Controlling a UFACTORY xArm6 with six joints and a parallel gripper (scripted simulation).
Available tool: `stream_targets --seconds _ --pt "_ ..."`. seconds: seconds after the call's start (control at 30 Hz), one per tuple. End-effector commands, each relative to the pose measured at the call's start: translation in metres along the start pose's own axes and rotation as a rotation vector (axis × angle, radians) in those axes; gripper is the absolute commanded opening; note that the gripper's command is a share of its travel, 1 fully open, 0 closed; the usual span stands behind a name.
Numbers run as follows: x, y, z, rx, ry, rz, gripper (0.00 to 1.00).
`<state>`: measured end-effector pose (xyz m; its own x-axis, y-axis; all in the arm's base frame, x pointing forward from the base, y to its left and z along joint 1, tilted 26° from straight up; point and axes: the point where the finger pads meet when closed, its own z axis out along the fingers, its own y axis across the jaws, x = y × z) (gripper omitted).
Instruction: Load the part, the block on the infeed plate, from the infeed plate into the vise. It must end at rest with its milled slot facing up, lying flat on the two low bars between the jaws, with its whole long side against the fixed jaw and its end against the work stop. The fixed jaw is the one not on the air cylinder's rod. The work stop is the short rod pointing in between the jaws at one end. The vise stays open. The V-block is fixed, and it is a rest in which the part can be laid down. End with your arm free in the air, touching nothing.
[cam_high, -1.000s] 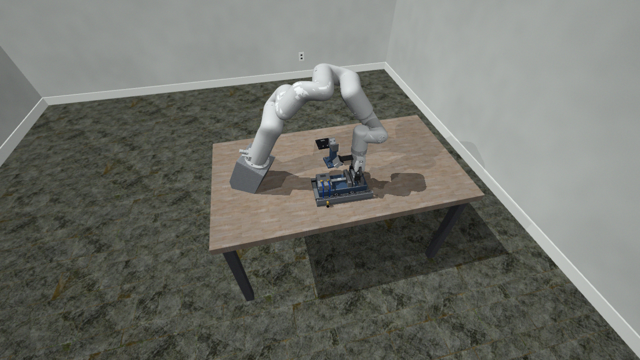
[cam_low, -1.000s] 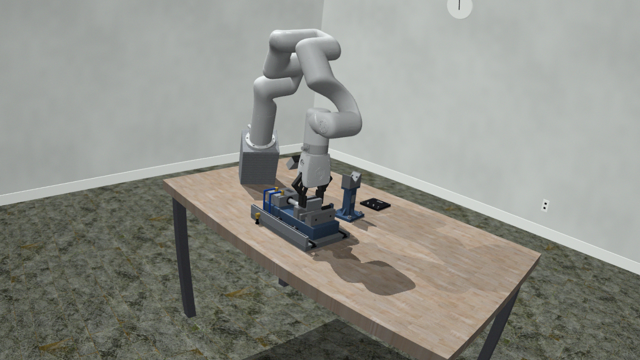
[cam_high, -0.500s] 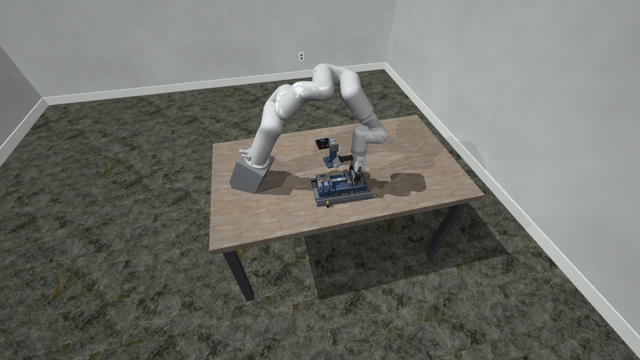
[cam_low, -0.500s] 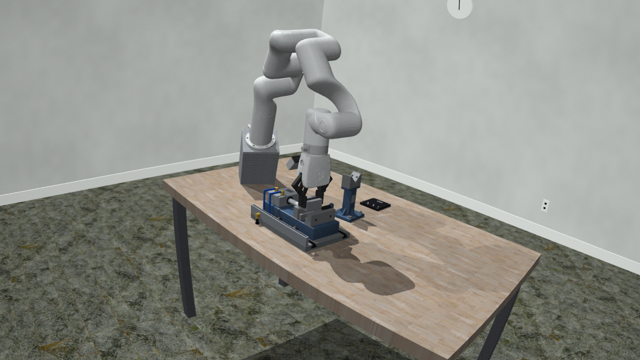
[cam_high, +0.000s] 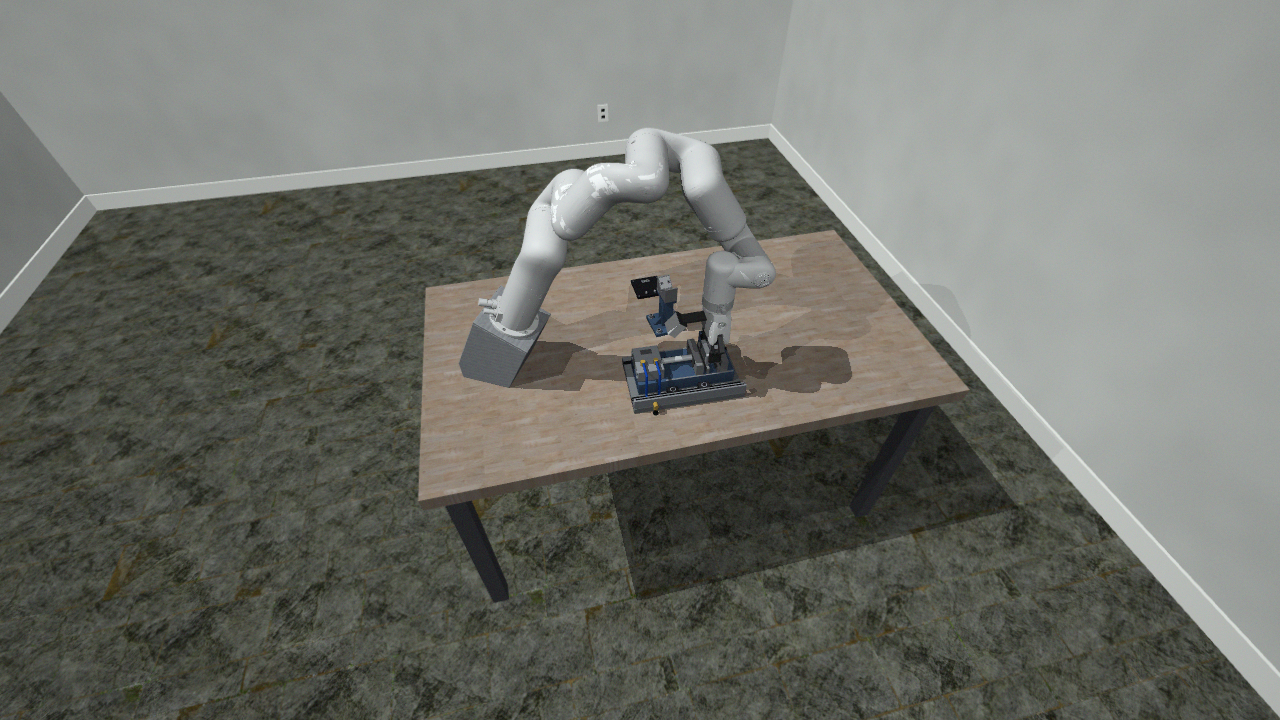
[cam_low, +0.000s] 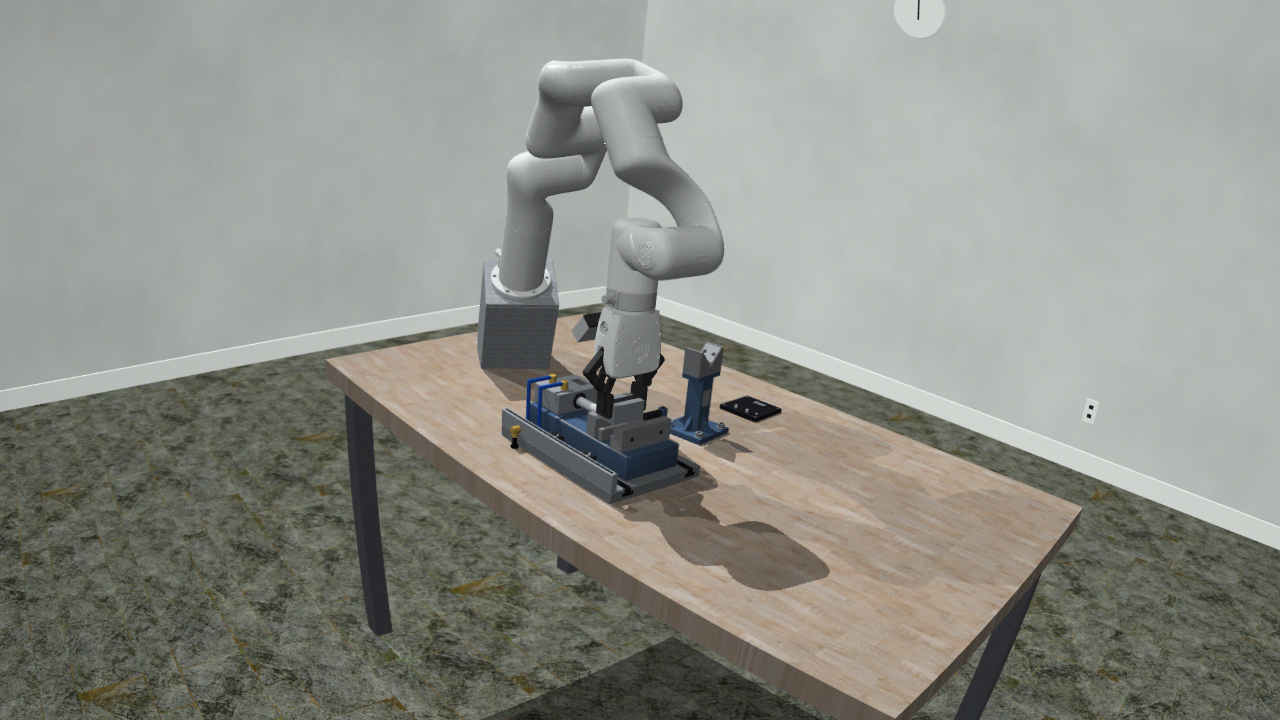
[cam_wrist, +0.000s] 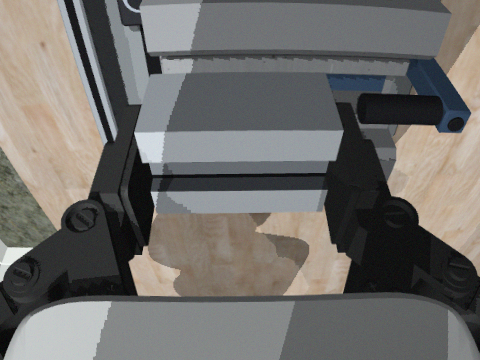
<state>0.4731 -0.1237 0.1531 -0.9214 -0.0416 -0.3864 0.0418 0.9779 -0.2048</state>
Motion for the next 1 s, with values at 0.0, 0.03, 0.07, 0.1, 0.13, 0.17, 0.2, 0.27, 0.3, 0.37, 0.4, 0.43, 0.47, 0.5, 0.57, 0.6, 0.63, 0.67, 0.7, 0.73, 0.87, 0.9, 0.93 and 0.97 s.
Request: stream_targets --seconds 0.0,0.03,0.07,0.1,0.13,0.17,0.2,0.27,0.3,0.37,0.4,0.43,0.47,0.5,0.57,0.6,0.63,0.67,0.7,0.73,0.87,0.9,0.93,0.97 --pt "-0.0012 -0.0002 -0.0001 0.001 -0.003 0.0 0.0" --pt "-0.0012 -0.0002 0.0003 0.001 -0.003 0.0 0.0" --pt "-0.0012 -0.0002 0.0007 0.001 -0.003 0.0 0.0" --pt "-0.0012 -0.0002 0.001 0.001 -0.003 0.0 0.0" --pt "-0.0012 -0.0002 0.0014 0.001 -0.003 0.0 0.0" --pt "-0.0012 -0.0002 0.0018 0.001 -0.003 0.0 0.0" --pt "-0.0012 -0.0002 0.0022 0.001 -0.003 0.0 0.0" --pt "-0.0012 -0.0002 0.003 0.001 -0.003 0.0 0.0" --pt "-0.0012 -0.0002 0.003 0.001 -0.003 0.0 0.0" --pt "-0.0012 -0.0002 0.0034 0.001 -0.003 0.0 0.0" --pt "-0.0012 -0.0002 0.0038 0.001 -0.003 0.0 0.0" --pt "-0.0012 -0.0002 0.0042 0.001 -0.003 0.0 0.0" --pt "-0.0012 -0.0002 0.0046 0.001 -0.003 0.0 0.0" --pt "-0.0012 -0.0002 0.005 0.001 -0.003 0.0 0.0" --pt "-0.0012 -0.0003 0.0058 0.001 -0.003 0.0 0.0" --pt "-0.0012 -0.0003 0.0062 0.001 -0.003 0.0 0.0" --pt "-0.0012 -0.0003 0.0066 0.001 -0.003 0.0 0.0" --pt "-0.0012 -0.0003 0.007 0.001 -0.003 0.0 0.0" --pt "-0.0012 -0.0003 0.0074 0.001 -0.003 0.0 0.0" --pt "-0.0012 -0.0003 0.0078 0.001 -0.003 0.0 0.0" --pt "-0.0012 -0.0003 0.0089 0.001 -0.003 0.0 0.0" --pt "-0.0012 -0.0003 0.0089 0.001 -0.003 0.0 0.0" --pt "-0.0012 -0.0003 0.0092 0.001 -0.003 0.0 0.0" --pt "-0.0012 -0.0003 0.0096 0.001 -0.003 0.0 0.0"
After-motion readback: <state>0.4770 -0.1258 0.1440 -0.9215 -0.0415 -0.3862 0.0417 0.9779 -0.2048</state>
